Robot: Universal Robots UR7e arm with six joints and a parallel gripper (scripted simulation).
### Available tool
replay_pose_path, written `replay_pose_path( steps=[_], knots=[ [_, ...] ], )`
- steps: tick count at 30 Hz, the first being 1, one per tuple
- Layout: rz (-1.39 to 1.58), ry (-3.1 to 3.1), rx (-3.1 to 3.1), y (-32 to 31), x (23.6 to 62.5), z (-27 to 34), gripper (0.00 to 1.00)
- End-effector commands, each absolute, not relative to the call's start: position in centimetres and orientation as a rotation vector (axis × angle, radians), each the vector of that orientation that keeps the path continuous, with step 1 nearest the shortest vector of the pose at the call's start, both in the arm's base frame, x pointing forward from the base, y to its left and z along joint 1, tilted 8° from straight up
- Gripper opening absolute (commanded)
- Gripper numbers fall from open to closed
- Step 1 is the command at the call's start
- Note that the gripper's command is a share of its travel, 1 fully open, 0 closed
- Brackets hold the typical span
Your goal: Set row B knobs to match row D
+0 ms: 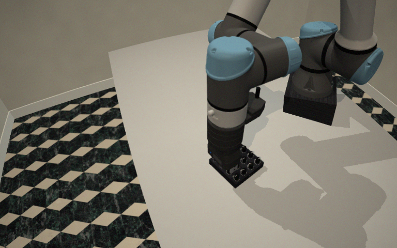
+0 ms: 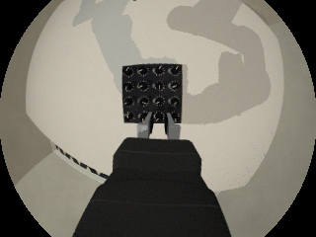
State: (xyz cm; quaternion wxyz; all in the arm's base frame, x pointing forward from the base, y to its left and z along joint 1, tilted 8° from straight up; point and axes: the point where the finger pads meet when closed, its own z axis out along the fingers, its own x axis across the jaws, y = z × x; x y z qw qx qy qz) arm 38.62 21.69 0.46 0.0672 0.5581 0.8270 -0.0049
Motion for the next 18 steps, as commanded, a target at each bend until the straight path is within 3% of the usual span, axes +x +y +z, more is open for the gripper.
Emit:
replay_pose_path(
  steps=[1, 18],
  knots=[
    [-0.013, 2.492, 1.682, 21.7, 38.66, 0.5, 0.46],
    [-0.013, 2.492, 1.682, 21.65, 38.73, -0.2, 0.46]
  ],
)
